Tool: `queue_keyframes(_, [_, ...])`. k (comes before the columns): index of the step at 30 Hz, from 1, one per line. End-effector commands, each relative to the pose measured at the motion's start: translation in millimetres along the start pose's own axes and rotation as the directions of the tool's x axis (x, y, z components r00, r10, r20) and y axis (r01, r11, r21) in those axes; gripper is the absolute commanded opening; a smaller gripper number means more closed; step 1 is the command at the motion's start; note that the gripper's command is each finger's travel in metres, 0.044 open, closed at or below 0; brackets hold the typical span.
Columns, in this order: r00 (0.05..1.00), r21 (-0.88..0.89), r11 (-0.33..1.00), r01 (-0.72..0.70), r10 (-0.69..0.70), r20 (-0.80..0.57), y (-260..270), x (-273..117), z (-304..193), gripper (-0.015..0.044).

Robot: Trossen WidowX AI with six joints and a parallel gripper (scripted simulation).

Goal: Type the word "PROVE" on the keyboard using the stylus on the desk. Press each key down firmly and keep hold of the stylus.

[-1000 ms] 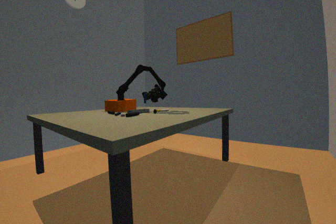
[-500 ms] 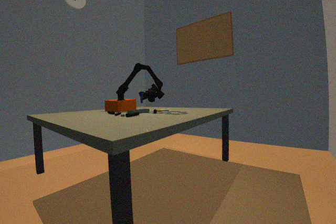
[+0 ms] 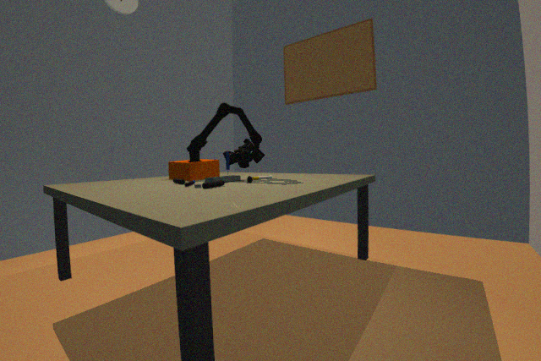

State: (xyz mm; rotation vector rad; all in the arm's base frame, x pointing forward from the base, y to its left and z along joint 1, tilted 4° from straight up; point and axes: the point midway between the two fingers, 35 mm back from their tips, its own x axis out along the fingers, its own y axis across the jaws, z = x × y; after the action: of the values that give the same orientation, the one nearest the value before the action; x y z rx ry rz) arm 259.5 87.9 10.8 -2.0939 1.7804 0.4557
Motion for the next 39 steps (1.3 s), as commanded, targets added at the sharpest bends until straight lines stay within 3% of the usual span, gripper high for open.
queue_keyframes(1, [1.000, -0.003, 1.000, 0.003, -0.003, -0.002, -0.3, 0.9, 0.6, 0.0081])
queue_keyframes(39, [1.000, -0.003, 1.000, 0.003, -0.003, -0.002, -0.2, 9.8, 16.0, 0.0081])
